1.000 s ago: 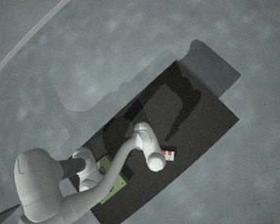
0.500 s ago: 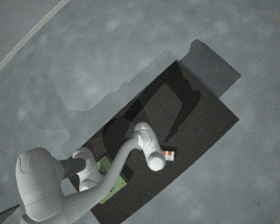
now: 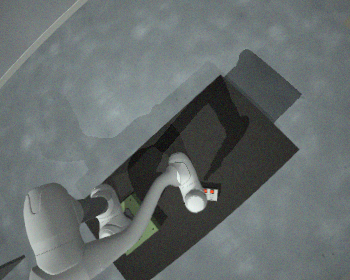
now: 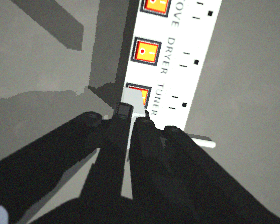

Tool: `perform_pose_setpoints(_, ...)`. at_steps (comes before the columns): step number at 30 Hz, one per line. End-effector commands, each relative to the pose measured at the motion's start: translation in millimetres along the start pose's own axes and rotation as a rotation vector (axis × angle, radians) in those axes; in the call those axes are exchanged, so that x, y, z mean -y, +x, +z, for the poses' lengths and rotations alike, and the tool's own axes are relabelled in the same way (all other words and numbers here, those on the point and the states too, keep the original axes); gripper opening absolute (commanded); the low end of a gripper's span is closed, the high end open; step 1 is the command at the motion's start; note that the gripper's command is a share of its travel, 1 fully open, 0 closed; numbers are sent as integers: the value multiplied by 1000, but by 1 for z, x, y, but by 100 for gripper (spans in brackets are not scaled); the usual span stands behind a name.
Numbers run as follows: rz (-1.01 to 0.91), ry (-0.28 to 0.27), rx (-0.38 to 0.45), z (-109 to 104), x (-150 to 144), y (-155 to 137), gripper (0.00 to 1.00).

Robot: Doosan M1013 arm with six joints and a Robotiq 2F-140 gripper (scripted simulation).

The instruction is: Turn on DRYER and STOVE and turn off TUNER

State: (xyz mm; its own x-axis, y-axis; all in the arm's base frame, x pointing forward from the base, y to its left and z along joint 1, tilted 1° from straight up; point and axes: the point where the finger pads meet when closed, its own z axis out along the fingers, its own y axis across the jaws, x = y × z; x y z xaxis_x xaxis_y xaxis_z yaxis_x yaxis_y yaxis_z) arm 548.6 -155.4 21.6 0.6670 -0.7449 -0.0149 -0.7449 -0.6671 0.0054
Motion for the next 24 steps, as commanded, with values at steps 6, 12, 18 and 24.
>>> perform_pose_setpoints(6, 0, 0, 0, 8, 0, 0, 0)
perform_pose_setpoints(12, 0, 0, 0, 13, 1, 0, 0)
perform_pose_setpoints(18, 0, 0, 0, 15, 1, 0, 0)
perform_pose_setpoints(24, 0, 0, 0, 17, 1, 0, 0)
